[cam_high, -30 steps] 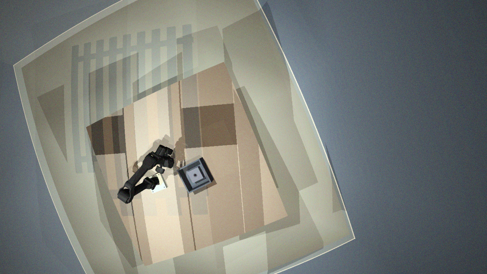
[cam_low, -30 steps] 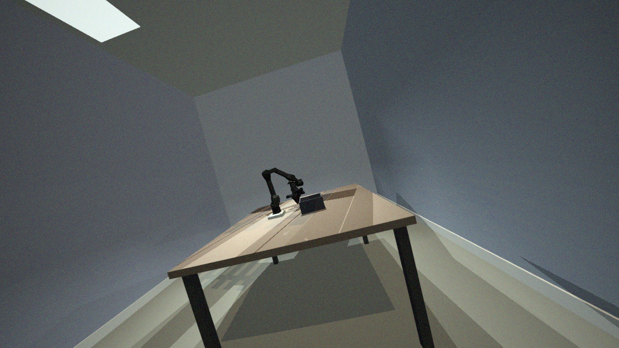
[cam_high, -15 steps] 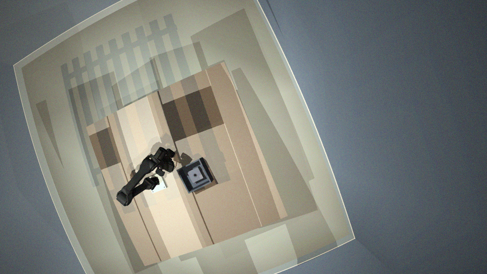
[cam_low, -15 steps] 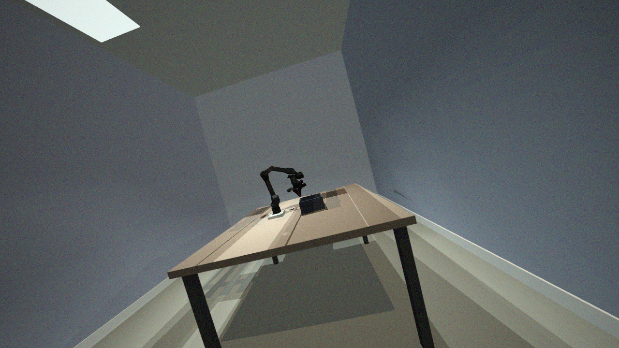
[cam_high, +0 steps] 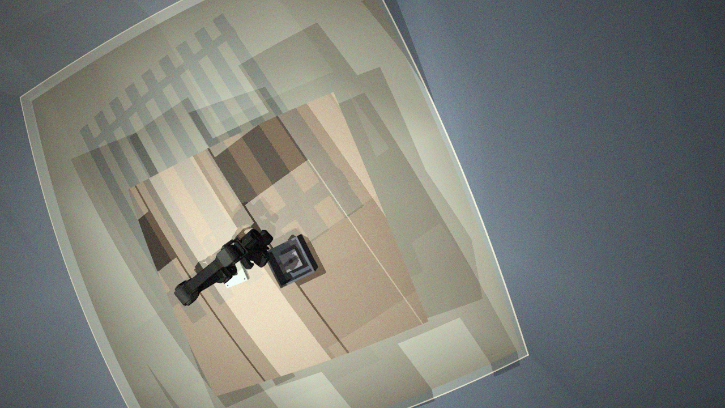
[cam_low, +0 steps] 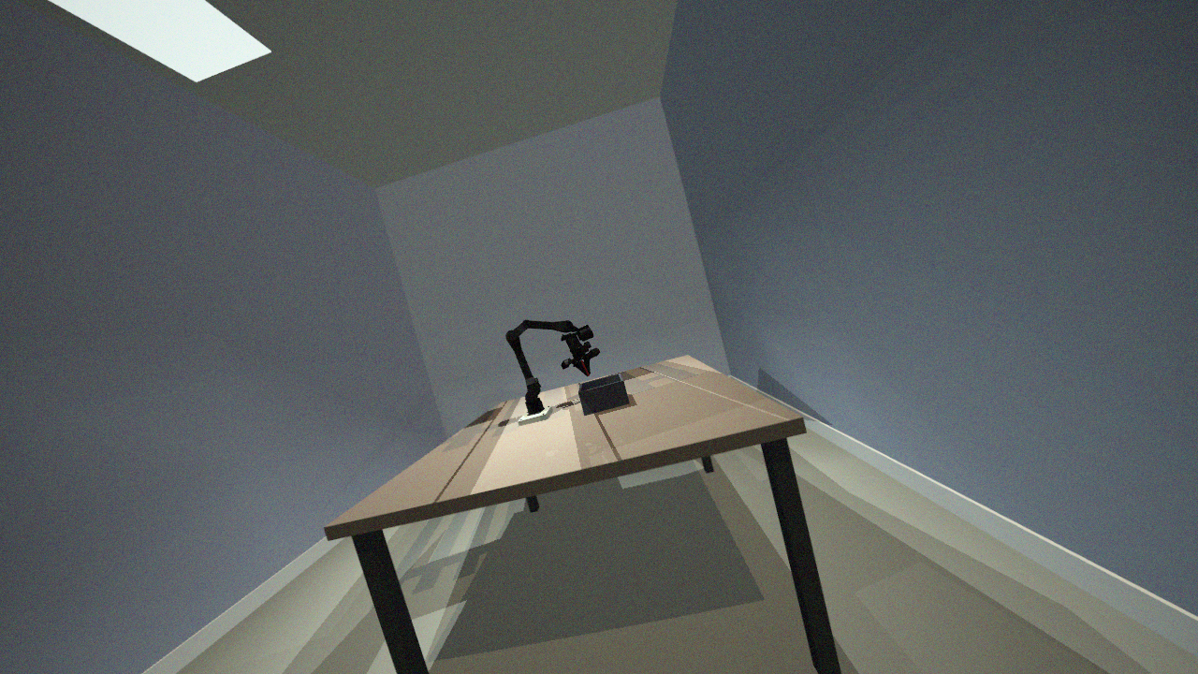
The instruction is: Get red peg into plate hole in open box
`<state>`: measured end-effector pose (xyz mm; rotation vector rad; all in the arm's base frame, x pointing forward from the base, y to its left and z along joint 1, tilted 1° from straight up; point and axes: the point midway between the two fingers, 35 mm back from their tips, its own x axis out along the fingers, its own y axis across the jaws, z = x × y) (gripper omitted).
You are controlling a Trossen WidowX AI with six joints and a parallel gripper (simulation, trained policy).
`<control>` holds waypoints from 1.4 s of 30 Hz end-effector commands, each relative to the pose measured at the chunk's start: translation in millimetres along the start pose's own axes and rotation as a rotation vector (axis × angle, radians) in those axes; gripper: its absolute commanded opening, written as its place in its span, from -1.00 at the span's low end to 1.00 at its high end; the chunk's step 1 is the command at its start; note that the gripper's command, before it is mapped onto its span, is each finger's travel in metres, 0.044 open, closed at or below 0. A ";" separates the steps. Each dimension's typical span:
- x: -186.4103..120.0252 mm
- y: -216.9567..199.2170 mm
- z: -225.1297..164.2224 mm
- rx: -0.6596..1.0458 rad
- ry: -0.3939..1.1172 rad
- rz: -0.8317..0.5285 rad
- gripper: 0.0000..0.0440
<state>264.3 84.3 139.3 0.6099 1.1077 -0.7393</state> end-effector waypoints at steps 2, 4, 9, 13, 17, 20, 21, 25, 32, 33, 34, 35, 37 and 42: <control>6.7 3.9 19.8 0.024 -0.022 -0.004 -1.00; 10.9 4.6 29.2 0.034 -0.029 -0.005 -1.00; 23.6 5.7 51.6 0.044 -0.042 -0.011 -1.00; 35.2 5.8 67.3 0.039 -0.042 -0.015 -1.00; 47.4 5.2 80.5 0.022 -0.033 -0.017 -1.00; 56.2 4.4 88.5 0.003 -0.022 -0.019 -1.00; 59.0 4.0 90.7 -0.005 -0.017 -0.019 -1.00; 70.6 2.9 97.2 -0.037 0.003 -0.018 -1.00; 91.6 0.0 97.4 -0.101 0.052 -0.017 -0.98; 94.4 -0.5 96.6 -0.110 0.061 -0.018 -0.94; 97.2 -0.9 95.8 -0.118 0.070 -0.019 -0.87; 99.8 -1.3 95.1 -0.125 0.079 -0.019 -0.77; 104.2 -1.5 94.6 -0.136 0.094 -0.020 -0.55; 106.6 -1.3 101.7 -0.161 0.113 -0.019 -0.32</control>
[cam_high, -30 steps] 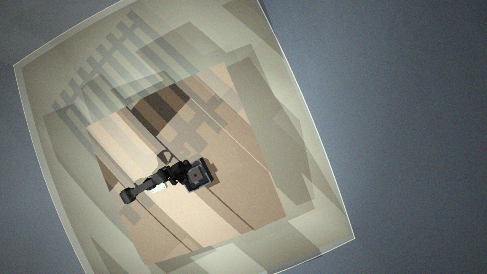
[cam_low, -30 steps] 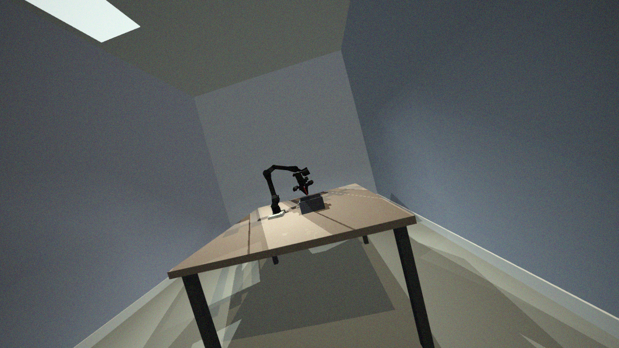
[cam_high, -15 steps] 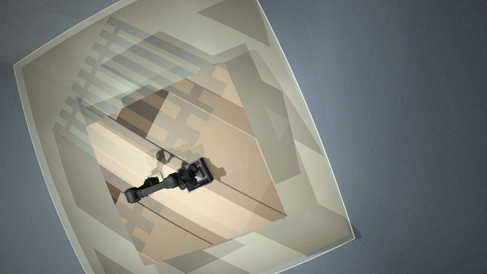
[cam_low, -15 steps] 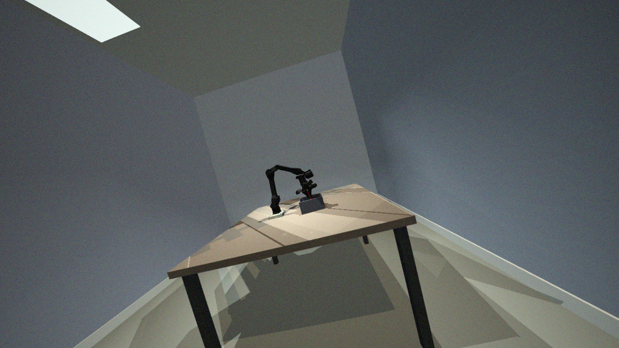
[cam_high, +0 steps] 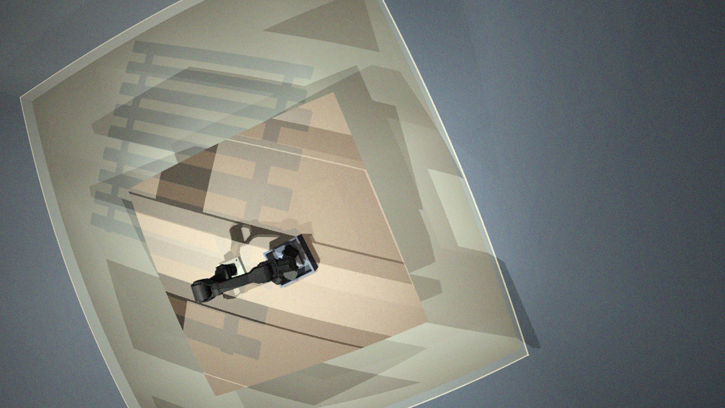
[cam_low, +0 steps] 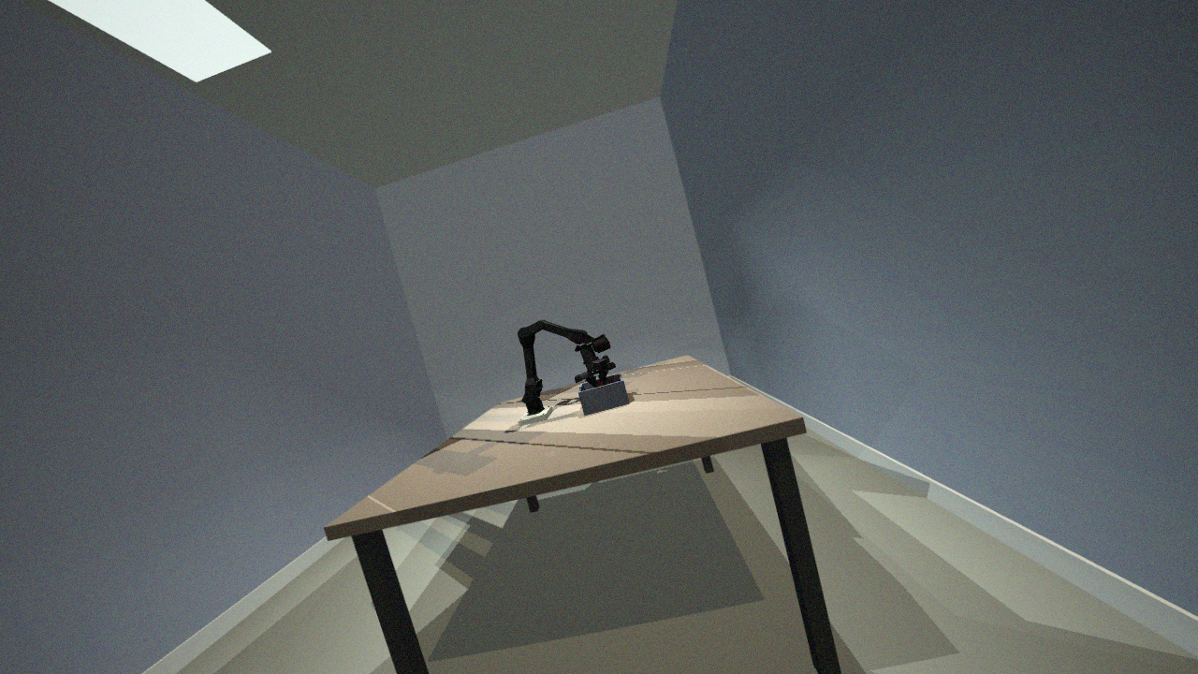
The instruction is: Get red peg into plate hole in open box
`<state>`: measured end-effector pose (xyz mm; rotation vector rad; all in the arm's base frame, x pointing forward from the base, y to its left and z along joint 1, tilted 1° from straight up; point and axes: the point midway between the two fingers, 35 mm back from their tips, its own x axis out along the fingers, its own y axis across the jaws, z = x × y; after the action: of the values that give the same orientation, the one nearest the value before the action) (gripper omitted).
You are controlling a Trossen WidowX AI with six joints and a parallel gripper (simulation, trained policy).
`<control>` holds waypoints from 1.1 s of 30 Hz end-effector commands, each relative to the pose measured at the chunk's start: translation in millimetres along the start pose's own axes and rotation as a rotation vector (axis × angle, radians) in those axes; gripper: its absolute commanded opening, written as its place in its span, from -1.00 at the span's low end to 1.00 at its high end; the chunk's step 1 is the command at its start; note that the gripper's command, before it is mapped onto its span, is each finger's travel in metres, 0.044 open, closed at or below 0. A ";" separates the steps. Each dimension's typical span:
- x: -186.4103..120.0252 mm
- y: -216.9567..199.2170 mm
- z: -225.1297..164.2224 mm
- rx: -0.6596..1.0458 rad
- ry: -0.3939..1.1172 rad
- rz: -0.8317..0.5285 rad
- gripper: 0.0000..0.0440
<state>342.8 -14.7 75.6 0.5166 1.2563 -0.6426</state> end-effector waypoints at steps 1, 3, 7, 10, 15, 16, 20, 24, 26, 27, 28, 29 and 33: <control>2.0 3.3 7.6 -0.018 0.007 0.004 -0.32; -0.9 6.0 12.3 -0.022 0.012 0.009 -0.28; -7.3 12.3 21.9 -0.026 0.024 0.021 -0.17; -10.2 16.8 27.0 -0.026 0.040 0.025 0.00; -15.6 26.7 33.6 -0.025 0.075 0.038 0.54; -16.8 29.0 34.9 -0.024 0.082 0.043 0.66; -22.7 39.2 40.0 -0.018 0.110 0.069 1.00; -31.8 53.8 44.5 -0.019 0.123 0.112 1.00; -36.0 60.9 46.7 -0.025 0.125 0.132 1.00; -38.2 64.6 47.7 -0.028 0.125 0.143 1.00; -40.4 68.2 48.7 -0.032 0.124 0.154 1.00; -42.6 71.9 49.7 -0.035 0.124 0.165 1.00; -51.7 86.1 53.0 -0.051 0.118 0.207 1.00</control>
<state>390.3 -15.3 113.5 0.5816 1.4239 -0.5790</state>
